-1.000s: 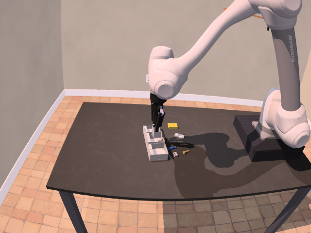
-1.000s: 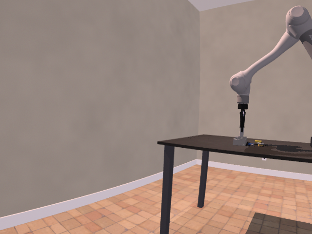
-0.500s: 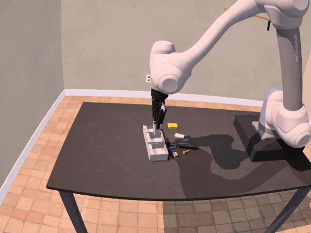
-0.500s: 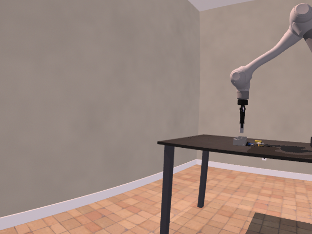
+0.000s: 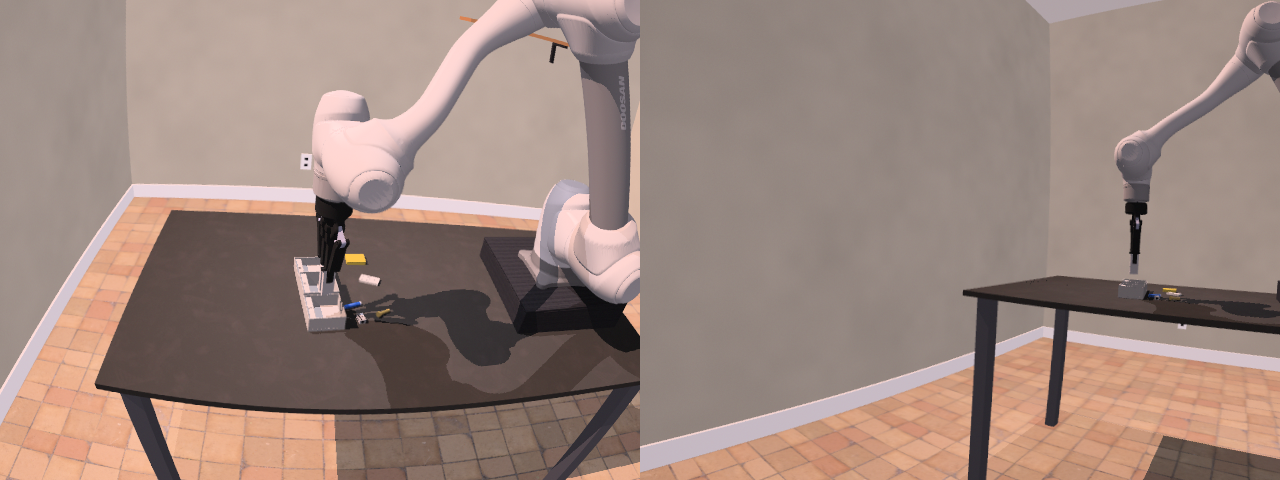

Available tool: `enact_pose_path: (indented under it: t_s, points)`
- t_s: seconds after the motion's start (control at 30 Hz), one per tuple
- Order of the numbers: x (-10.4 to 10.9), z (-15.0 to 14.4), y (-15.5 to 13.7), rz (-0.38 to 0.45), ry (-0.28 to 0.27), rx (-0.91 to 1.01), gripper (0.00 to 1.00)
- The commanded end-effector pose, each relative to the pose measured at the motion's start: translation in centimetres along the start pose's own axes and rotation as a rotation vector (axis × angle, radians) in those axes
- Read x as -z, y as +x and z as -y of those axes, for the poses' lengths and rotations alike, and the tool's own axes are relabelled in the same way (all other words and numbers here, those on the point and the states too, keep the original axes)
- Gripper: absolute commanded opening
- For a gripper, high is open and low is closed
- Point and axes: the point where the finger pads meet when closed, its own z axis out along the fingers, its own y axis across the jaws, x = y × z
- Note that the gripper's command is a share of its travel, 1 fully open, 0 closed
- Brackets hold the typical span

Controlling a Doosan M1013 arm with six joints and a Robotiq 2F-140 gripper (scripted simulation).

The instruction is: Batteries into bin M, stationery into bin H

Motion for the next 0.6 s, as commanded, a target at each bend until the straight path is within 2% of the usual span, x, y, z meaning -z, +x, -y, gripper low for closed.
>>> enact_pose_path:
  t_s: [0.0,0.07,0.57]
  points:
    - [0.0,0.2,0.1,0.000,0.000,0.000,0.05]
    - [0.0,0.2,0.1,0.000,0.000,0.000,0.05]
    - [-4.0,0.2,0.1,0.000,0.000,0.000,0.05]
